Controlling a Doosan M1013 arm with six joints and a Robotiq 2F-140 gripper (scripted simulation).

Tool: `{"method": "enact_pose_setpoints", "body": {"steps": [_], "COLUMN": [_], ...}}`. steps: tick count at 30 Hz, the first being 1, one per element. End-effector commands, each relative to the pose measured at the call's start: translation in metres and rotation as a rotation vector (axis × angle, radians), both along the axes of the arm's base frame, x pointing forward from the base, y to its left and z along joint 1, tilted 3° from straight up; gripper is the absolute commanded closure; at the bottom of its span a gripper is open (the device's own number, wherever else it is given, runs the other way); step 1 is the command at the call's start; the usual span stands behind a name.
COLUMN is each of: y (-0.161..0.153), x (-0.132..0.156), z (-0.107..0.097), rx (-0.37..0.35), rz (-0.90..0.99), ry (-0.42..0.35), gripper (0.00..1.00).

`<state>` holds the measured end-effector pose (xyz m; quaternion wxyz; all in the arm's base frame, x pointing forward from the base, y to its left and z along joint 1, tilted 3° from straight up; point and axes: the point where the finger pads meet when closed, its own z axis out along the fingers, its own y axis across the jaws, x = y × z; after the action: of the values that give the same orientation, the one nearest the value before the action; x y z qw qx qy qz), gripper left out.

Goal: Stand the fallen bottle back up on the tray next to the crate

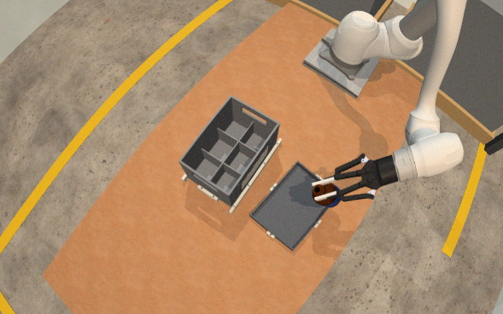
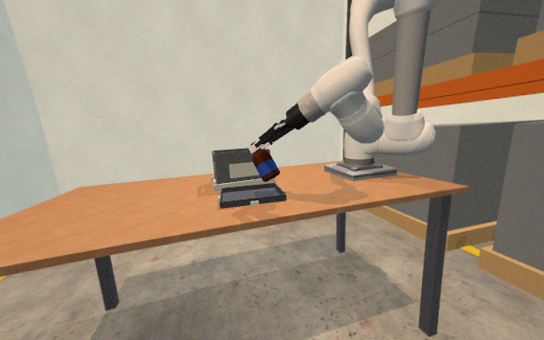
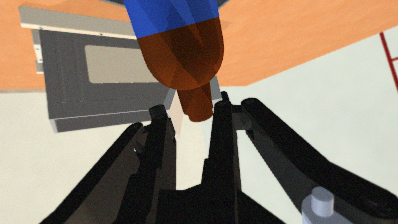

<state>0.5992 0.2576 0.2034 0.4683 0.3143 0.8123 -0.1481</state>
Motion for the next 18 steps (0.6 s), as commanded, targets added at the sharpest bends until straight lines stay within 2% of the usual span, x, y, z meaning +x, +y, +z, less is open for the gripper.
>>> {"method": "enact_pose_setpoints", "body": {"steps": [1, 18], "y": [0.0004, 0.0006], "x": [0.0, -0.0001], "z": [0.0002, 0.0003], "rx": [-0.005, -0.008], "rz": [0.0, 0.001], "ry": [-0.008, -0.012], "gripper": [0.9, 0.9]}}
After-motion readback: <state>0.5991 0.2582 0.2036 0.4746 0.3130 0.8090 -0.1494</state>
